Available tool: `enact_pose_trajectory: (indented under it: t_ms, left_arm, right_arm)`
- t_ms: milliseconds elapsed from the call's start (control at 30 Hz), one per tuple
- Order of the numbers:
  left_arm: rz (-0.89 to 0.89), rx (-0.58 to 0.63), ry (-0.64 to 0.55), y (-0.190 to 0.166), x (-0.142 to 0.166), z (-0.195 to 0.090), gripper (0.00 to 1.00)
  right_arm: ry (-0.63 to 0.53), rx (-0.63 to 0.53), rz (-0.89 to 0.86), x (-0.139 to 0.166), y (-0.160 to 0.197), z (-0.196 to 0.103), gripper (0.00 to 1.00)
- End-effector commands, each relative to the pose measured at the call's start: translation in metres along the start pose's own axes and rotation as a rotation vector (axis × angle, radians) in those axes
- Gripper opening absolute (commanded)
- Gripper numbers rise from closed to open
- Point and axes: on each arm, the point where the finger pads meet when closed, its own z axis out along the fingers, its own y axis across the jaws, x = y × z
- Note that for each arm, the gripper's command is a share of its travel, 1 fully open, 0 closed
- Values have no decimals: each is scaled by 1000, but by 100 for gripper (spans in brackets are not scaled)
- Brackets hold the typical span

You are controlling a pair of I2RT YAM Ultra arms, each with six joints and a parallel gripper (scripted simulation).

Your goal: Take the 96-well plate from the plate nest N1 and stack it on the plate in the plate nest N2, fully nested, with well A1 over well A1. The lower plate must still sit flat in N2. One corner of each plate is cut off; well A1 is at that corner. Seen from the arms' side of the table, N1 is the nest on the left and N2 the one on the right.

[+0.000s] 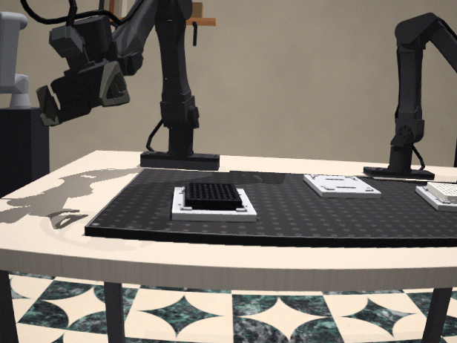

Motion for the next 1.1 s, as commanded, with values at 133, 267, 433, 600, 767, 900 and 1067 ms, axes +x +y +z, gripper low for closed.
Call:
enact_pose_trajectory:
  t_ms: [133,267,433,600,767,900,1067]
  left_arm:
    - [-17,66,154,-68,28,-36,100]
    - [-4,131,209,-117,39,-56,100]
    - [14,216,238,-173,39,-77,100]
    - [34,299,282,-222,48,-97,100]
    - [51,346,314,-248,56,-107,100]
    - [70,384,338,-268,62,-113,100]
    - [85,397,337,-273,63,-115,100]
  right_arm:
    - [11,-150,-134,1,132,-11,100]
    - [10,-293,-221,15,230,-44,100]
    - [2,-469,-306,37,327,-102,100]
    - [-2,-668,-376,66,405,-177,100]
    - [-2,-802,-411,86,443,-231,100]
    - [-6,-907,-433,100,464,-277,100]
    - [-8,-968,-441,106,473,-302,100]
